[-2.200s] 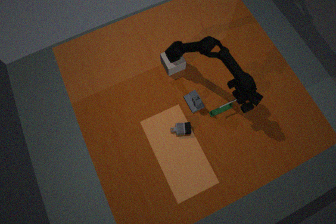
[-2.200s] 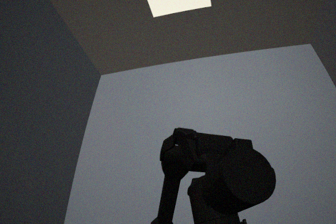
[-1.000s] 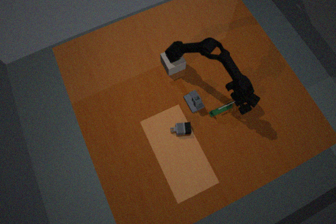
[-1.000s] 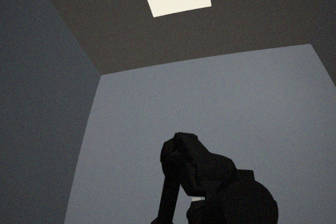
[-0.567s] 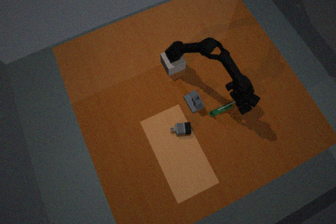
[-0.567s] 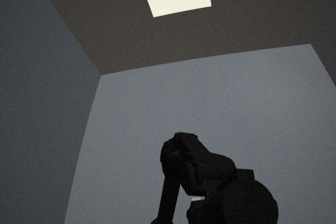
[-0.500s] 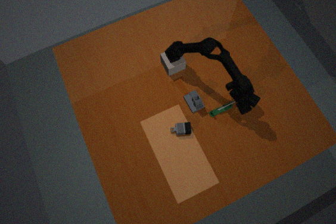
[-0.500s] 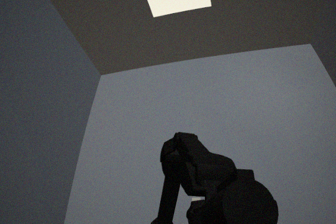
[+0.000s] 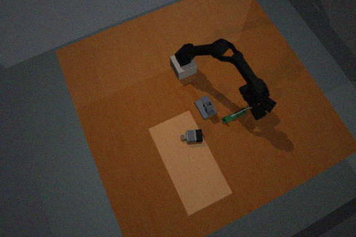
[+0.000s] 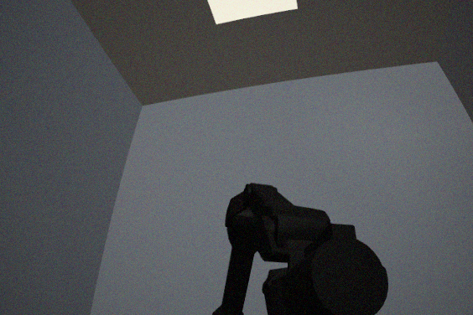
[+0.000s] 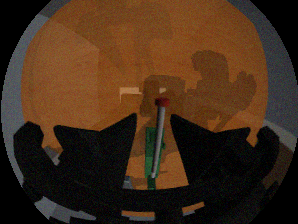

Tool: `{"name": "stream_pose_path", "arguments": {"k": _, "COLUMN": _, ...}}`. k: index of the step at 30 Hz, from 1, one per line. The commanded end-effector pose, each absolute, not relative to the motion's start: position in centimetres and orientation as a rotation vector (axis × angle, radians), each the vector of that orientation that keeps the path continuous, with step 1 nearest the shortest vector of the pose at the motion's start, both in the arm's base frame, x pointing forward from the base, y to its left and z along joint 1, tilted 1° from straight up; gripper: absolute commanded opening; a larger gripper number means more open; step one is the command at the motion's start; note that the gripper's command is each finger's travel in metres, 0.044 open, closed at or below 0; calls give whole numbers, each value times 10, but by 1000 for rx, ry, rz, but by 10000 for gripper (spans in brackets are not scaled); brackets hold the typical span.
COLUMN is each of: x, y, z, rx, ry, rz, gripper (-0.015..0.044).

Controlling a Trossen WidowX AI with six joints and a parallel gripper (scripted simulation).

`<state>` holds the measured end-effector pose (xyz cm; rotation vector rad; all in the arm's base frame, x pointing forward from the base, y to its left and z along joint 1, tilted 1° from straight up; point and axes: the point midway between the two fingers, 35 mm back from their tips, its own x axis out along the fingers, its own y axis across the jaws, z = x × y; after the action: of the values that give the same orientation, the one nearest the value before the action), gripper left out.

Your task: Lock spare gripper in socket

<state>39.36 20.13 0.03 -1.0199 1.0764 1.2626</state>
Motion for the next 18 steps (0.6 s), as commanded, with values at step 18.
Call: {"name": "stream_pose_path", "arguments": {"k": 18, "x": 386, "y": 197, "z": 39, "rx": -1010, "ry": 1121, "rz": 1280, "gripper": 200}}
